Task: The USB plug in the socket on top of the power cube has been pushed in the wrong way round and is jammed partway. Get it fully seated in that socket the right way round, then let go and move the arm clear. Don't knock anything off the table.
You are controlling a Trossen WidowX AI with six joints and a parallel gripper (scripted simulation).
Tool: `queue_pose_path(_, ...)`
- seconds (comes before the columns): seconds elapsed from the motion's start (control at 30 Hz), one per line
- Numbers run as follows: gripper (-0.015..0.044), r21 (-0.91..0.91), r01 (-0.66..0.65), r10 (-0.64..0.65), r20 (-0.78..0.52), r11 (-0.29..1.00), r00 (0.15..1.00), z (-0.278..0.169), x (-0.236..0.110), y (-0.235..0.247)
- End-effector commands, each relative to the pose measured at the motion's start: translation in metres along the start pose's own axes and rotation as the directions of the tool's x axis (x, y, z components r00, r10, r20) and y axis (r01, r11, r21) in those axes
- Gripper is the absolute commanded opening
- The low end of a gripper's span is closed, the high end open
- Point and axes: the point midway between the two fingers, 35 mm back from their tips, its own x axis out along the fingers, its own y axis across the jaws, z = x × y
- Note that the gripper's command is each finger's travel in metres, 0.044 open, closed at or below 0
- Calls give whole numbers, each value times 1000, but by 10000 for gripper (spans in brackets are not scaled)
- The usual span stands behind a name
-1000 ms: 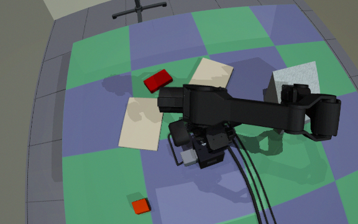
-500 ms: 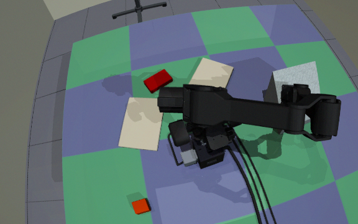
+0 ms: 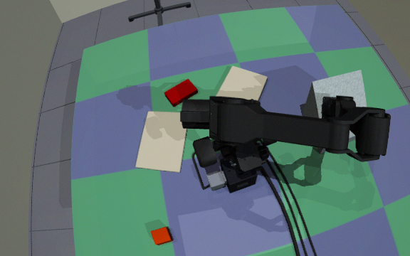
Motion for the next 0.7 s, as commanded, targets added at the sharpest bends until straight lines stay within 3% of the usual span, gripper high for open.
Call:
queue_pose_path(0.0,0,-4,-4,4,3,1000,1000,1,3,0)
queue_pose_path(0.07,0,-4,-4,4,3,1000,1000,1,3,0)
queue_pose_path(0.2,95,0,0,0,0,1000,1000,0,0,0)
queue_pose_path(0.67,95,0,0,0,0,1000,1000,0,0,0)
